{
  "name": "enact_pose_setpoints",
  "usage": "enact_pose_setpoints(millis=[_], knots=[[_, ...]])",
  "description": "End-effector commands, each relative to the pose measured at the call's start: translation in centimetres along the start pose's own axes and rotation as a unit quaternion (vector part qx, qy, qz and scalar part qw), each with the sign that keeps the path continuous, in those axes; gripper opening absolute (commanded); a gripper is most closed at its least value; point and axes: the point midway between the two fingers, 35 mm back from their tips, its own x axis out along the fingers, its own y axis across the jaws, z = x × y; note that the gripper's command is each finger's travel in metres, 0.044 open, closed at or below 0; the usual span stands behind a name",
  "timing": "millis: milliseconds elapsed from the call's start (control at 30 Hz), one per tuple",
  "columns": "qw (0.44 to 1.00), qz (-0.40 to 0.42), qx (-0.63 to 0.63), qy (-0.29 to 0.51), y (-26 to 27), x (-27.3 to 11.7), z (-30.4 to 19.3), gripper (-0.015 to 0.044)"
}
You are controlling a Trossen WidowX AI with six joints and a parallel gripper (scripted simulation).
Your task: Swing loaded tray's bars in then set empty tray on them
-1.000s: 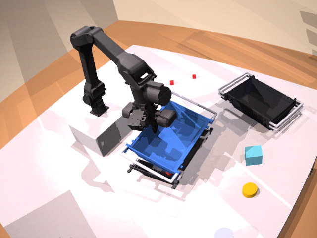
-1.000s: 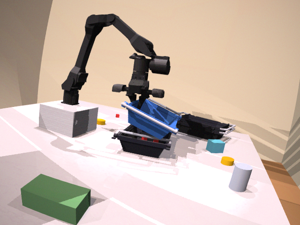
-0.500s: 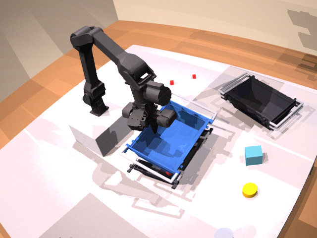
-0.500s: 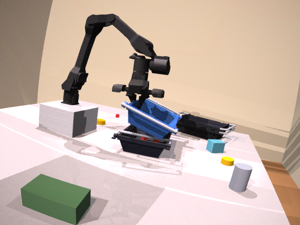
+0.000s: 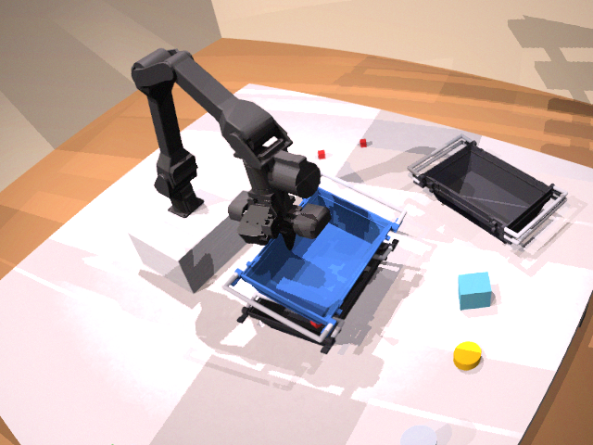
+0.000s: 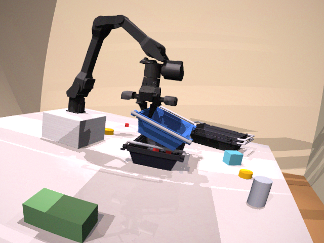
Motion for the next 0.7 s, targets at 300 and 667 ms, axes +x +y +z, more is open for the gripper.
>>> enact_pose_setpoints(millis=[300, 667], knots=[[1.000, -0.010, -0.002, -0.001, -0.49, 0.41, 0.04, 0.0000], [1.000, -0.008, -0.002, -0.001, -0.66, 0.90, 0.04, 0.0000]])
